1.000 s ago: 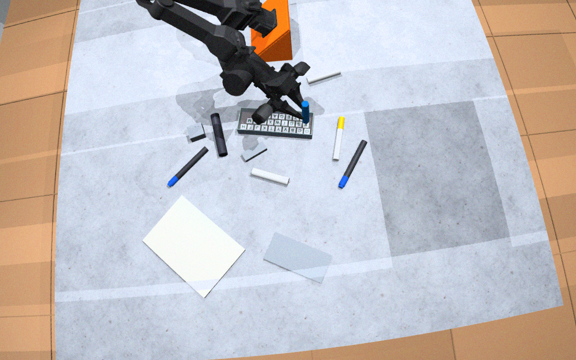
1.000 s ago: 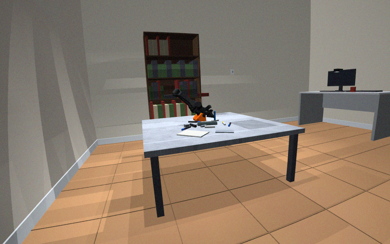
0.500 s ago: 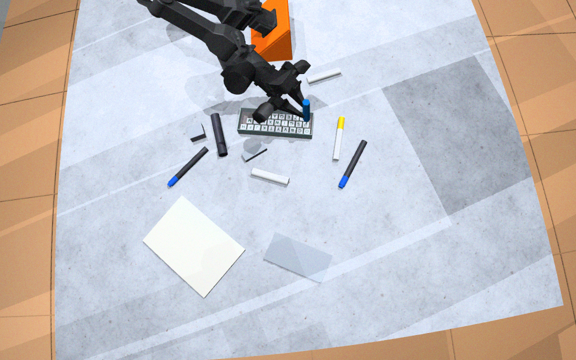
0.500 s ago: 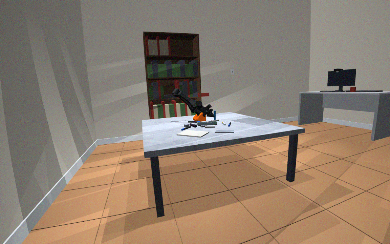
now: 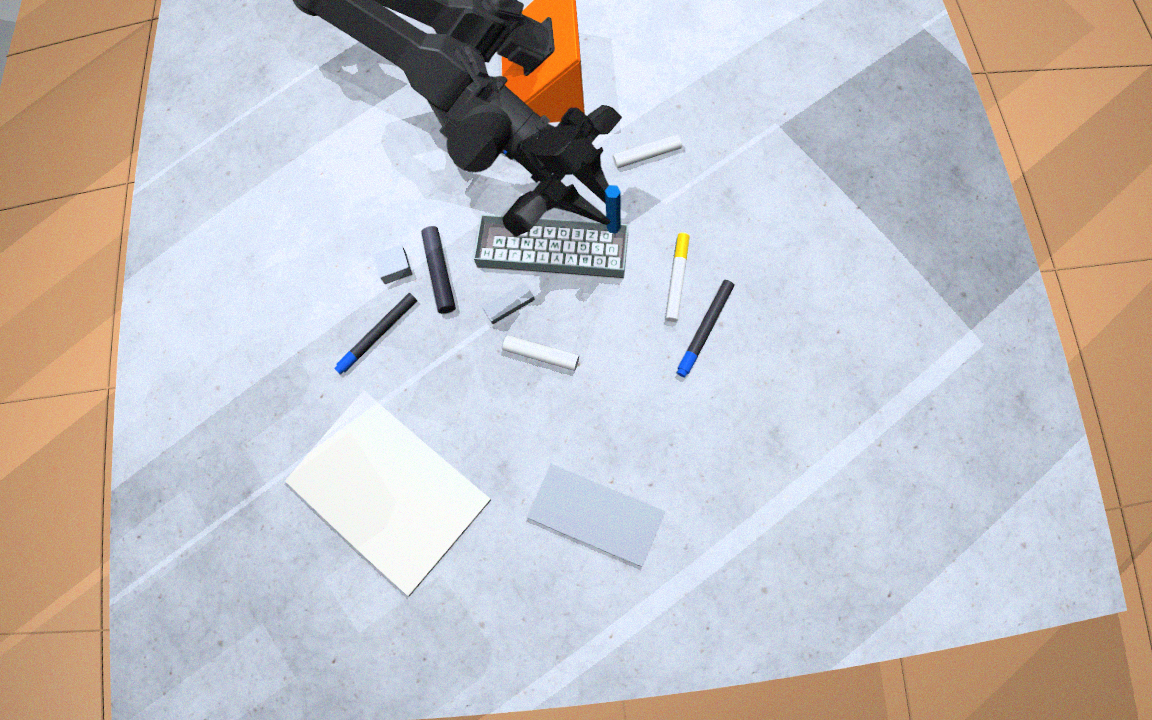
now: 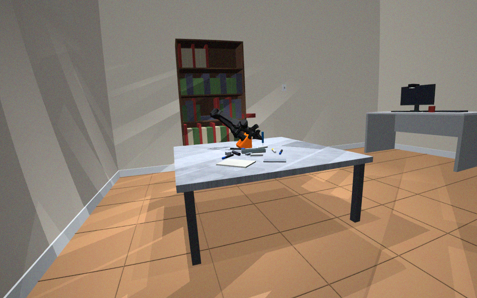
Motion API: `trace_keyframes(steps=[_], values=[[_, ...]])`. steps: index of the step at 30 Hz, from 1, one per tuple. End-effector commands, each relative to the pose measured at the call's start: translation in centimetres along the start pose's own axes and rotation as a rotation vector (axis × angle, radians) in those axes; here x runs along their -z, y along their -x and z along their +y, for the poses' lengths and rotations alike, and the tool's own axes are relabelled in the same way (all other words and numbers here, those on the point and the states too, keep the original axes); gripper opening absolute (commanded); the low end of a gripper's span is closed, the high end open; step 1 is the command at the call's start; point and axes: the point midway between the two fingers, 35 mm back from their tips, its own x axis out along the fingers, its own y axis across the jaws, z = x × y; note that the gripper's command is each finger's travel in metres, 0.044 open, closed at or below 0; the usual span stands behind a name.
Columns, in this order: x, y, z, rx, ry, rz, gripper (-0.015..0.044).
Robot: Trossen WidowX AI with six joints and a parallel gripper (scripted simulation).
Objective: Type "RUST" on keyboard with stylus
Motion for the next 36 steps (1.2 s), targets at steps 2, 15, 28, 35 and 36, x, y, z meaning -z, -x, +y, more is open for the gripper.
trace_keyframes(steps=[2, 15, 28, 35, 36], values=[[-0.3, 0.2, -0.3, 0.01, -0.002, -0.007, 0.0081], [-0.1, 0.4, -0.3, 0.005, 0.0, -0.005, 0.0], [0.3, 1.7, -1.1, 0.01, -0.001, -0.007, 0.0], [1.1, 1.3, -1.1, 0.01, -0.001, -0.006, 0.0], [1.4, 1.2, -1.1, 0.01, -0.001, -0.006, 0.0]])
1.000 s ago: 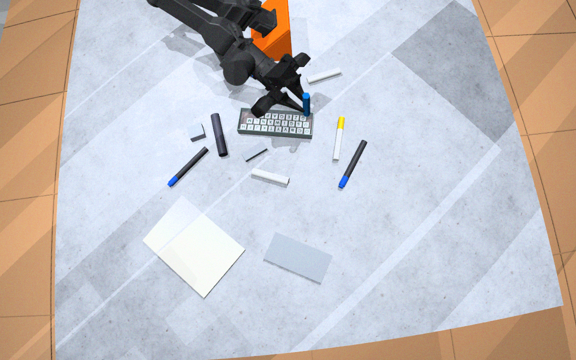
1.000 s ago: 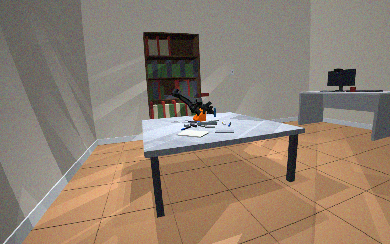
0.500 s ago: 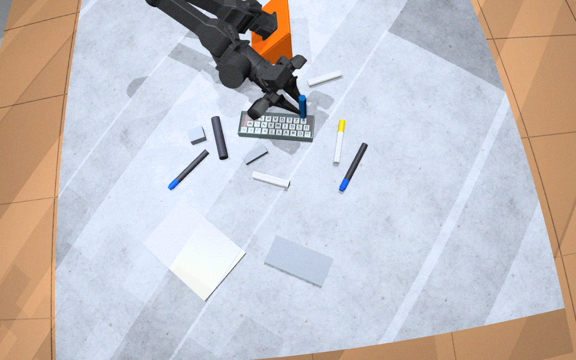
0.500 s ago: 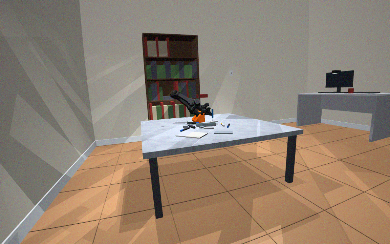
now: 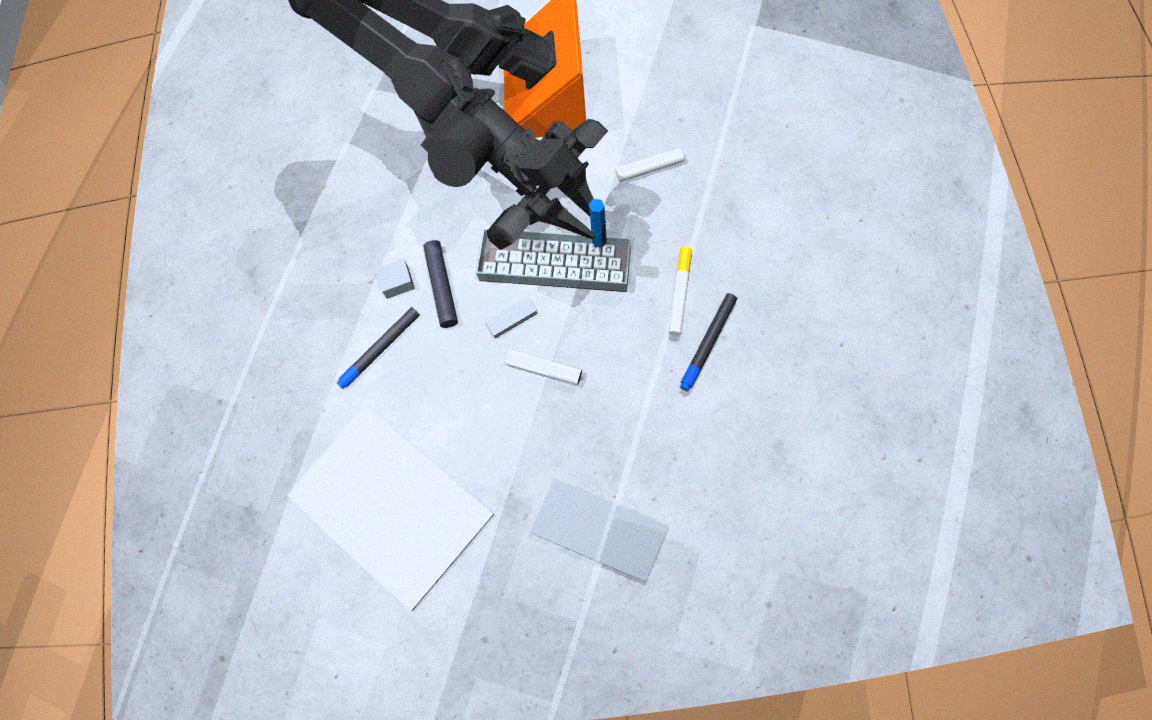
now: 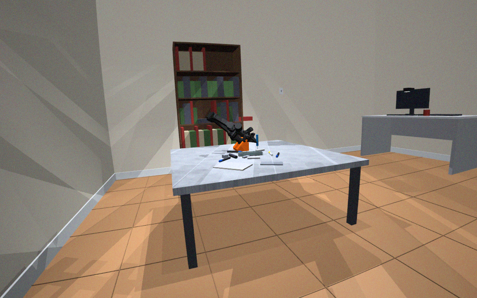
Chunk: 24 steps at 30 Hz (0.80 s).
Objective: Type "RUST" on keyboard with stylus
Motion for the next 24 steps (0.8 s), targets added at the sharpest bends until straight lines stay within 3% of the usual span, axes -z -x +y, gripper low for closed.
trace_keyframes(steps=[1, 8, 11, 24], values=[[0.9, -0.5, 0.1, -0.006, 0.002, 0.001, 0.0], [1.3, -0.7, 0.1, -0.005, 0.002, 0.001, 0.0], [1.4, -0.8, 0.1, -0.006, 0.002, 0.001, 0.0079], [1.9, -1.2, 0.1, -0.006, 0.002, 0.002, 0.0081]])
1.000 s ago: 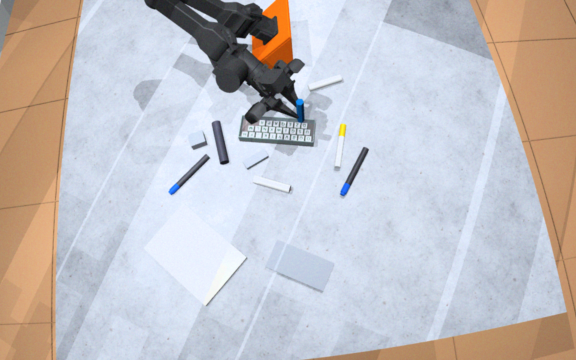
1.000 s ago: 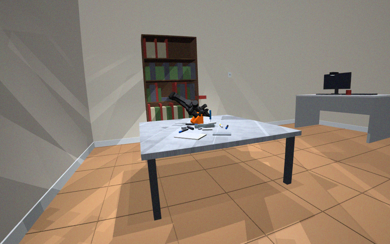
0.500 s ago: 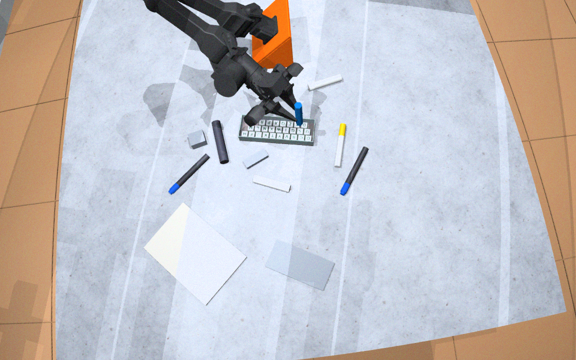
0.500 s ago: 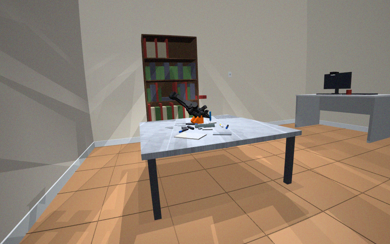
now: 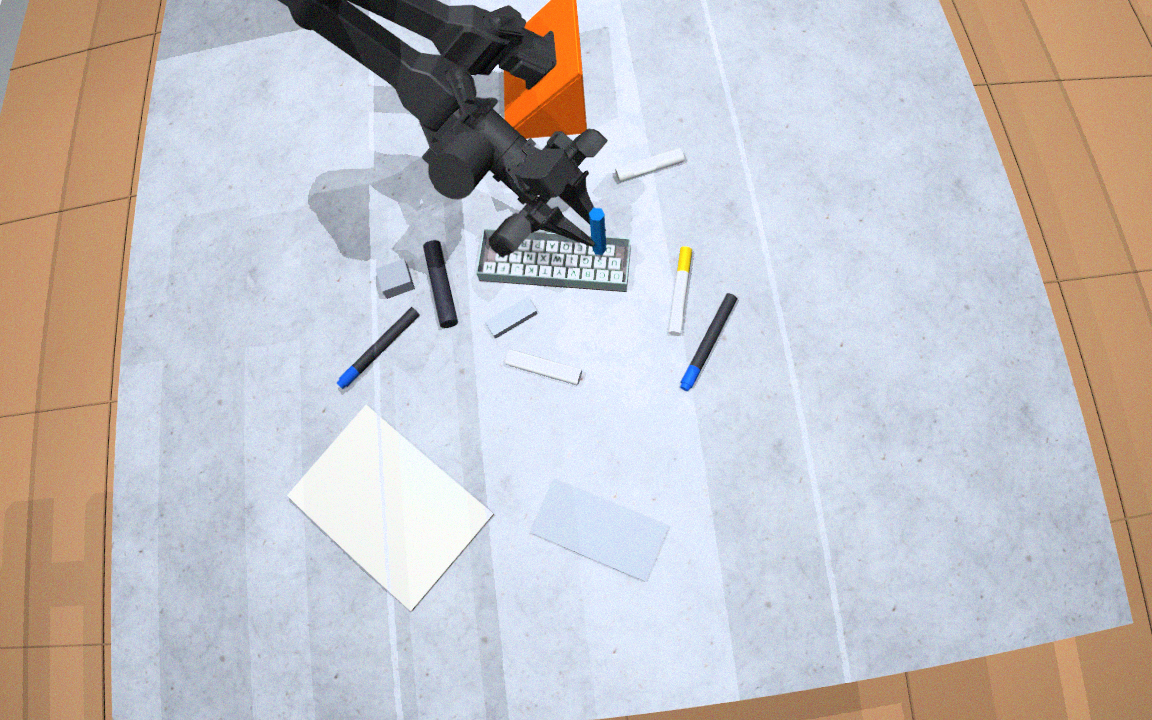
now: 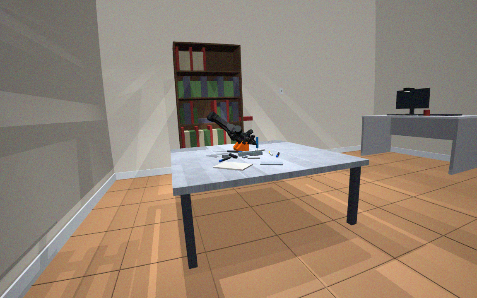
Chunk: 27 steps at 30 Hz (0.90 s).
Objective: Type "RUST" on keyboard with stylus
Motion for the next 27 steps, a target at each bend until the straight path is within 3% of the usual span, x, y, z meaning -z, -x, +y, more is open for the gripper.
trace_keyframes(steps=[1, 27], values=[[0.24, -0.22, 0.17, -0.007, 0.003, 0.0, 0.0081], [1.21, -0.77, 0.18, -0.007, 0.003, 0.0, 0.0081]])
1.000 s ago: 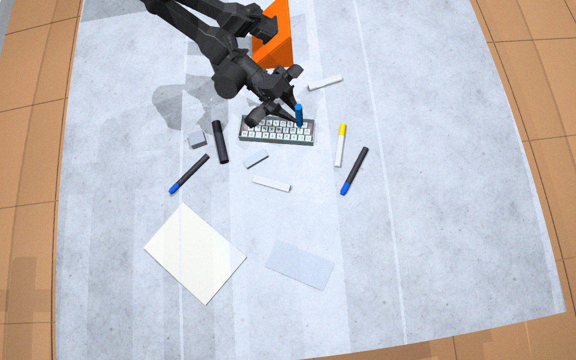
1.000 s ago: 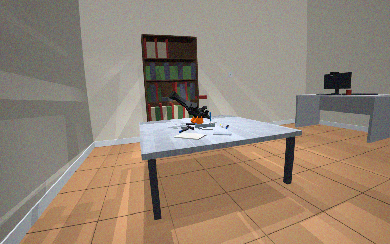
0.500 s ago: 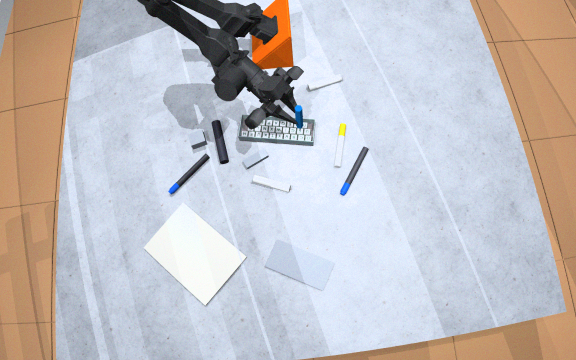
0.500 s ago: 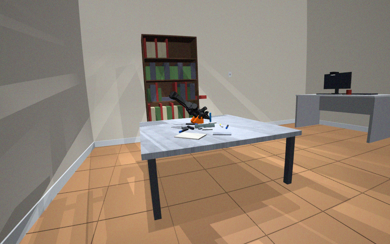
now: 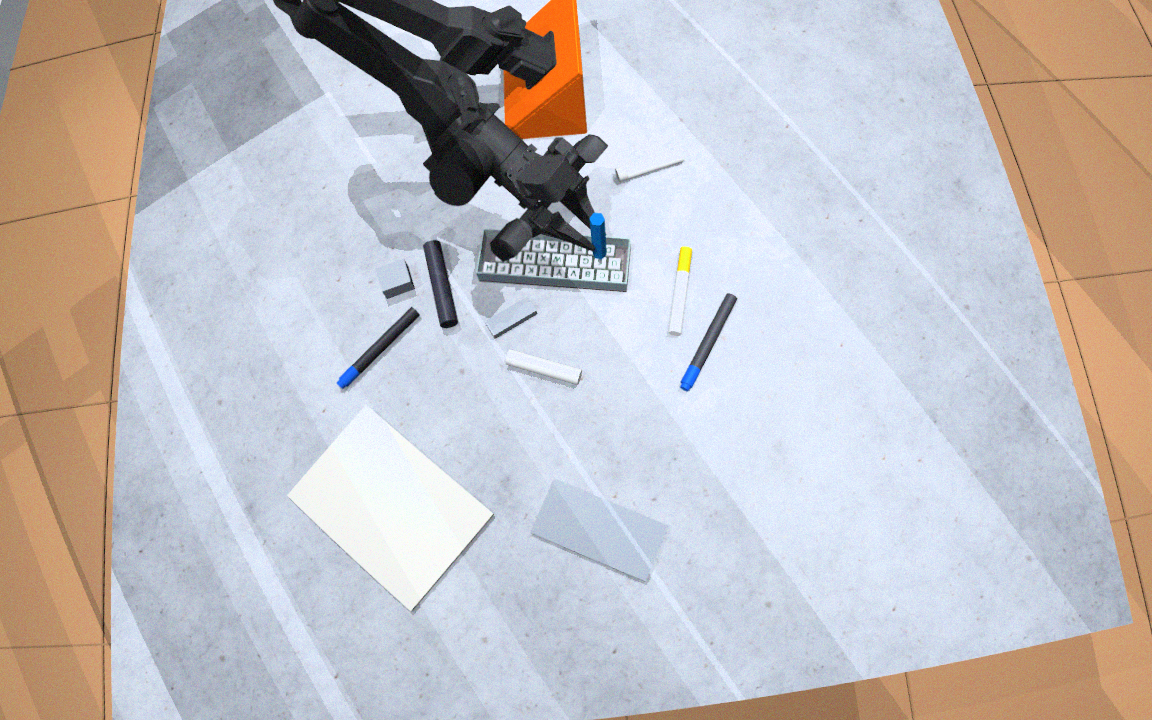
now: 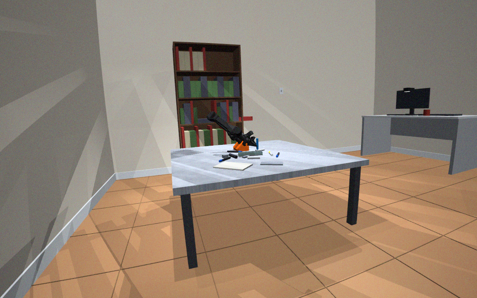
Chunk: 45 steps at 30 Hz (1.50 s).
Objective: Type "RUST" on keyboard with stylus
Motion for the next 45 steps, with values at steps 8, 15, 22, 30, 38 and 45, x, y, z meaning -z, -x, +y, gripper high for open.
trace_keyframes(steps=[8, 15, 22, 30, 38, 45], values=[[0.4, -0.3, 0.2, -0.008, 0.003, -0.001, 0.0081], [0.3, -0.2, 0.2, -0.008, 0.003, -0.001, 0.0081], [-0.9, 0.3, 0.1, -0.009, 0.003, -0.001, 0.0081], [-3.0, 1.6, 0.2, -0.008, 0.002, -0.002, 0.0081], [-3.0, 1.6, 0.2, -0.008, 0.002, -0.002, 0.0081], [-2.8, 1.5, 0.3, -0.014, 0.004, 0.001, 0.0084]])
